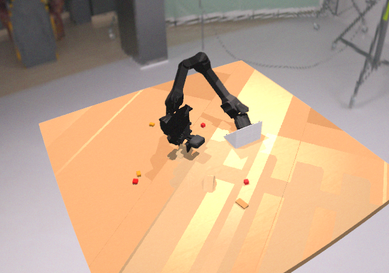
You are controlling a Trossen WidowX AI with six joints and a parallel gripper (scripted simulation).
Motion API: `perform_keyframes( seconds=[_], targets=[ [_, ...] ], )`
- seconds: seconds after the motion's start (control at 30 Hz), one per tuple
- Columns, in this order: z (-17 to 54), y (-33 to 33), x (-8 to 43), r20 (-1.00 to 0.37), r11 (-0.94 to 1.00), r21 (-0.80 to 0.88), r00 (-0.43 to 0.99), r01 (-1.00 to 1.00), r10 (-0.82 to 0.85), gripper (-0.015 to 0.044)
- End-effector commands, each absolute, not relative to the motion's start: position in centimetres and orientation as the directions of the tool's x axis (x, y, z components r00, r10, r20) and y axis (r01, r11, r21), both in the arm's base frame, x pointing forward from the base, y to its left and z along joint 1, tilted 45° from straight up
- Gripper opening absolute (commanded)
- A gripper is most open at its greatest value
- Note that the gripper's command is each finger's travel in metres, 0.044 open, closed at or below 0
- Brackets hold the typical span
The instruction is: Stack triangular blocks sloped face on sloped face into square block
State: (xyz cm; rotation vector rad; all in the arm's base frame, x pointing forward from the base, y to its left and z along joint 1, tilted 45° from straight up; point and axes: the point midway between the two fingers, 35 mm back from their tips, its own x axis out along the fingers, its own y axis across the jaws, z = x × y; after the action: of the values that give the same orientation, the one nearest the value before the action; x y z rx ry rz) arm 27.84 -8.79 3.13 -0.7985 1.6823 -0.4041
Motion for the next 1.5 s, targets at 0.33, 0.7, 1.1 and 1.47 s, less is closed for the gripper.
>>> perform_keyframes(
  seconds=[0.33,0.7,1.1,1.47],
  targets=[
    [3.6,-8.4,27.7,-0.723,0.707,-0.644,-0.068,-0.294,-0.687,0.0],
    [4.7,-7.9,26.4,-0.767,0.707,-0.641,0.205,-0.299,-0.609,0.0],
    [5.7,-7.7,24.7,-0.742,0.706,-0.64,0.48,-0.302,-0.468,0.0],
    [6.3,-8.0,22.9,-0.659,0.705,-0.64,0.69,-0.305,-0.299,0.0]
  ],
)
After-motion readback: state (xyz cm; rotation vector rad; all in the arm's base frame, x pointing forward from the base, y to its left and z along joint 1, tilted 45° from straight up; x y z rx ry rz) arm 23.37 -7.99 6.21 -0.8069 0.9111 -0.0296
